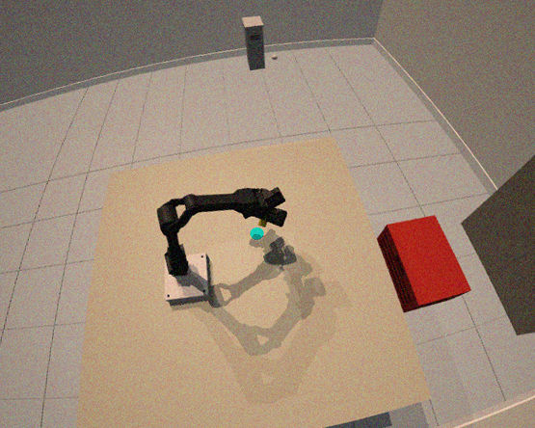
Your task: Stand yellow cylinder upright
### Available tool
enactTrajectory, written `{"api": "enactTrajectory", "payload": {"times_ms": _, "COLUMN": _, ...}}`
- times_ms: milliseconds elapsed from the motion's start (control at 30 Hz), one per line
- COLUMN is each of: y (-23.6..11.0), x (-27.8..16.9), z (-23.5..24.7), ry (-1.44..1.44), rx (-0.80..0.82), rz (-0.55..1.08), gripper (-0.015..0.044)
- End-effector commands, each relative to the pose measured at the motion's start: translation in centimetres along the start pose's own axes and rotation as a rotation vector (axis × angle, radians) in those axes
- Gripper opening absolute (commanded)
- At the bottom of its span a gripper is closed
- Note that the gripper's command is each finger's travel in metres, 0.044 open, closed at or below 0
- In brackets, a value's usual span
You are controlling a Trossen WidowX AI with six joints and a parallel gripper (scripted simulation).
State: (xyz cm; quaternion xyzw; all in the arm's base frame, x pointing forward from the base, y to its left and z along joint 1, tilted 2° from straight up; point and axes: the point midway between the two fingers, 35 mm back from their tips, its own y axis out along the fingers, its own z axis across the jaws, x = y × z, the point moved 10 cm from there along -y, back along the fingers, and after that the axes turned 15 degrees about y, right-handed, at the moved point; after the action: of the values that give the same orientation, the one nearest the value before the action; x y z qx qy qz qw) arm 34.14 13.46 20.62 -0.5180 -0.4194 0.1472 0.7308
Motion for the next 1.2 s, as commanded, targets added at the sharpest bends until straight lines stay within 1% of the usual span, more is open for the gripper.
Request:
{"api": "enactTrajectory", "payload": {"times_ms": 0, "y": 0.1, "x": -0.3, "z": -0.2, "ry": 0.012, "rx": 0.014, "rz": -0.033, "gripper": 0.0105}}
{"api": "enactTrajectory", "payload": {"times_ms": 1167, "y": 1.0, "x": -2.1, "z": -2.0, "ry": 0.057, "rx": 0.084, "rz": -0.268, "gripper": 0.0105}}
